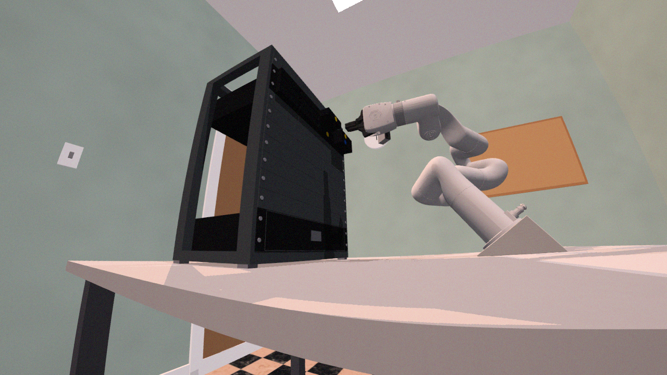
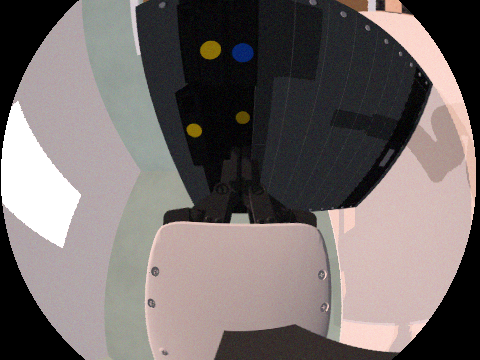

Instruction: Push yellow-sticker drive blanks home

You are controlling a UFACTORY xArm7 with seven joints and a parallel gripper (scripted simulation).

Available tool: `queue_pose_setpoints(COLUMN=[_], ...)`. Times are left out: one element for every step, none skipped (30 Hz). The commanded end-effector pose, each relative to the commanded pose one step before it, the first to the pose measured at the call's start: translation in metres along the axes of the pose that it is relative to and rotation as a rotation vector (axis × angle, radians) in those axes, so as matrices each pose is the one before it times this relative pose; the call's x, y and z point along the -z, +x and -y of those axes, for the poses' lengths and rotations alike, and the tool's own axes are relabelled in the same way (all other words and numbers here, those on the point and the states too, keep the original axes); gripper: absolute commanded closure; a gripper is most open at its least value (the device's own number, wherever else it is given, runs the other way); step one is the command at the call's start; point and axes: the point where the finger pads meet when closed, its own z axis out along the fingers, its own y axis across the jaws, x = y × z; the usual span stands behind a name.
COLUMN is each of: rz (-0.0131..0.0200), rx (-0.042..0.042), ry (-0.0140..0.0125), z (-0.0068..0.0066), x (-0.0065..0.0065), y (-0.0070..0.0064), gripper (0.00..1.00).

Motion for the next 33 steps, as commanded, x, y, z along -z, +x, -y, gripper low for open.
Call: queue_pose_setpoints(rz=[-0.00371, 0.0, 0.0, 0.0, 0.0, 0.00001, -0.00001, 0.00001, 0.0, 0.0, 0.0, 0.0, -0.00001, 0.00001, 0.0, -0.00001, 0.0, 0.0, 0.0, 0.0, 0.0, 0.0, 0.0, 0.0, 0.0, 0.0, 0.0, 0.0, 0.0, 0.0, 0.0, 0.0, 0.0], rx=[0.00022, 0.0, 0.0, 0.0, 0.0, 0.0, 0.0, 0.0, 0.0, 0.0, 0.0, 0.0, 0.0, 0.0, 0.0, 0.0, 0.0, 0.0, 0.0, 0.0, 0.0, 0.0, 0.0, -0.00001, -0.00001, 0.0, 0.0, 0.00001, -0.00001, 0.0, 0.0, 0.0, -0.00001], ry=[-0.00578, -0.00001, 0.0, 0.0, 0.0, 0.00001, -0.00001, 0.00001, 0.0, 0.0, 0.0, 0.0, -0.00001, 0.00001, 0.0, 0.0, 0.0, 0.0, 0.0, 0.0, 0.0, 0.0, 0.0, 0.00001, 0.00001, 0.0, 0.0, -0.00001, 0.00001, 0.0, 0.0, 0.0, 0.00001], z=[0.00039, 0.0, 0.0, 0.00009, 0.00059, 0.00141, 0.00238, 0.00344, 0.0, 0.0, 0.0044, 0.00522, 0.00581, 0.00612, 0.00608, 0.00569, 0.00498, 0.004, 0.00286, 0.0017, 0.00071, 0.00011, 0.0, 0.0, 0.0, 0.0, 0.0, -0.00001, 0.0, 0.0, 0.0, 0.0, 0.0], x=[0.01758, 0.00029, 0.00004, 0.00002, 0.0001, 0.00023, 0.00038, 0.00055, 0.0, 0.0, 0.0007, 0.00083, 0.00093, 0.00098, 0.00097, 0.00091, 0.00079, 0.00064, 0.00046, 0.00027, 0.00011, 0.00002, -0.00011, -0.00067, -0.00159, 0.0, 0.0, -0.00268, -0.00375, -0.00469, -0.0054, -0.0058, -0.00587], y=[0.00152, 0.0, 0.0, 0.0, 0.0, 0.00002, 0.00006, 0.00005, 0.0, 0.0, 0.00008, 0.0001, 0.00012, 0.0001, 0.00012, 0.00012, 0.0001, 0.00007, 0.00005, 0.00004, 0.00002, 0.0, 0.0, 0.0, 0.0, 0.0, 0.0, 0.00001, 0.0, 0.0, 0.0, 0.0, 0.0], gripper=[1.0, 1.0, 1.0, 1.0, 1.0, 1.0, 1.0, 1.0, 1.0, 1.0, 1.0, 1.0, 1.0, 1.0, 1.0, 1.0, 1.0, 1.0, 1.0, 1.0, 1.0, 1.0, 1.0, 1.0, 1.0, 1.0, 1.0, 1.0, 1.0, 1.0, 1.0, 1.0, 1.0])
